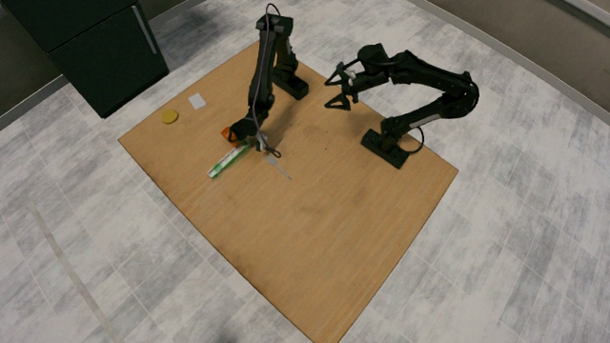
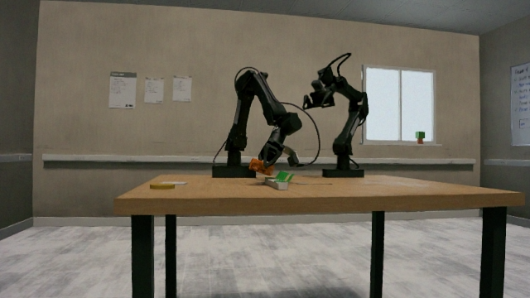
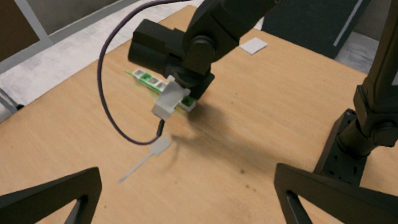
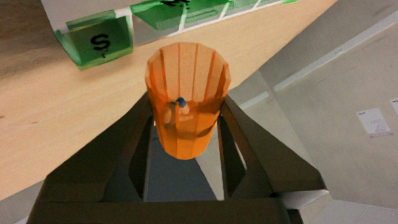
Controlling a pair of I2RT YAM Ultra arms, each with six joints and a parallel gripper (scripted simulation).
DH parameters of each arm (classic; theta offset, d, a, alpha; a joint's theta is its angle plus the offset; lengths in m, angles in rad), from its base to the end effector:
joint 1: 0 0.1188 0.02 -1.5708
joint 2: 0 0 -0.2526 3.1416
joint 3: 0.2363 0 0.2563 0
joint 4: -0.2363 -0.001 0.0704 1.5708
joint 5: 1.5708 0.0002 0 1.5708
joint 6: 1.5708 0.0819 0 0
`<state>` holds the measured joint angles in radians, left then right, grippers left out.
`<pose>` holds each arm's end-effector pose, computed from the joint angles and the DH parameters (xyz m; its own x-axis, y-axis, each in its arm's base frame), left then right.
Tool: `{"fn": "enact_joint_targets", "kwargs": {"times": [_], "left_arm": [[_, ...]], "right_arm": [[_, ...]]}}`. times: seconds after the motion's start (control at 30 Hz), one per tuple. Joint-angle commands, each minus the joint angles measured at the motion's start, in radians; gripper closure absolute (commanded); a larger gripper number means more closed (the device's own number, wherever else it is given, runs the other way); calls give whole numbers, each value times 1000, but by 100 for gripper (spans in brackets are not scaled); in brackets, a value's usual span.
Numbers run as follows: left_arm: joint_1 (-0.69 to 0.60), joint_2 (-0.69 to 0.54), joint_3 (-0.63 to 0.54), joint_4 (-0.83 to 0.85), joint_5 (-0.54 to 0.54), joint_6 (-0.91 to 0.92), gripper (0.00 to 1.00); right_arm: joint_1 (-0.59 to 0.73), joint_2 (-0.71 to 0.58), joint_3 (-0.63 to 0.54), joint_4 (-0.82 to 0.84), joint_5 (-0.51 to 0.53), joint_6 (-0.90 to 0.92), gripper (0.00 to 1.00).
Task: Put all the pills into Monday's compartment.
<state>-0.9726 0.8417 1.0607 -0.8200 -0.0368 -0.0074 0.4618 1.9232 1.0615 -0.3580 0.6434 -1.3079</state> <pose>0.1201 -0.1691 0.3336 -0.3244 0.4629 -0.8249 0.8063 0.5913 0.0147 0.3451 0.1180 0.0781 -0.0526 -0.8891 0.4546 -0.8564 -0.1940 -0.4785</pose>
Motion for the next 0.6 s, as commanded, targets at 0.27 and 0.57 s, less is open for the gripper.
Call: {"fn": "enact_joint_targets", "kwargs": {"times": [0.27, 0.57], "left_arm": [[-3, 4, 31, 8, -1, -2, 0], [-3, 4, 31, 8, -1, -2, 0]], "right_arm": [[20, 20, 32, -32, 50, 14, 64], [25, 27, 42, -44, 68, 19, 64]]}}
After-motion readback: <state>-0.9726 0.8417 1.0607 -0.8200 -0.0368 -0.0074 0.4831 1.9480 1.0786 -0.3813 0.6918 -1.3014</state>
